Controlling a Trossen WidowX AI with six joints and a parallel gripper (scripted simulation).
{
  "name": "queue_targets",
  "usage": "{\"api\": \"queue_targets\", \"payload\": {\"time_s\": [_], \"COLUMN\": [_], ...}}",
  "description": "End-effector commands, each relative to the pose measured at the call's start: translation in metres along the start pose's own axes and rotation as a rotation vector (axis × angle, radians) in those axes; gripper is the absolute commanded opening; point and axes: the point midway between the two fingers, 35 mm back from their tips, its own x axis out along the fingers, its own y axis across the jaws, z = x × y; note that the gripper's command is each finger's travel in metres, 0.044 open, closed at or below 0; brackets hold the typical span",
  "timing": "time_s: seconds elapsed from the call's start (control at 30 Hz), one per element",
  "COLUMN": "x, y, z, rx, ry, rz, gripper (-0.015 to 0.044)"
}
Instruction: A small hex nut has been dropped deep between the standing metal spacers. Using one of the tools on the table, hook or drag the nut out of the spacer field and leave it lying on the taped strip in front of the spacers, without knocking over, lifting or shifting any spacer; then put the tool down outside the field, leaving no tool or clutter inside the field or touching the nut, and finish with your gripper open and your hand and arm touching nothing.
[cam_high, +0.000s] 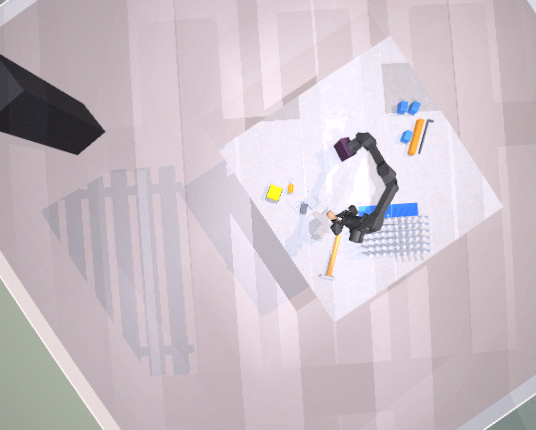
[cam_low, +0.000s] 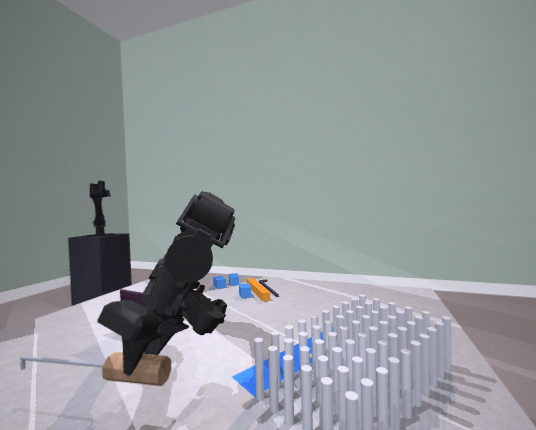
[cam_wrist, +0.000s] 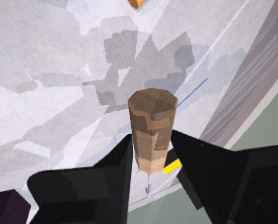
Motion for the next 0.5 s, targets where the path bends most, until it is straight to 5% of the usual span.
{"api": "queue_targets", "payload": {"time_s": [0.0,0.47], "x": [0.005,0.015], "y": [0.002,0.004], "z": [0.001,0.005], "rx": [0.005,0.006], "ry": [0.003,0.003], "rz": [0.004,0.005], "gripper": [0.0,0.0]}}
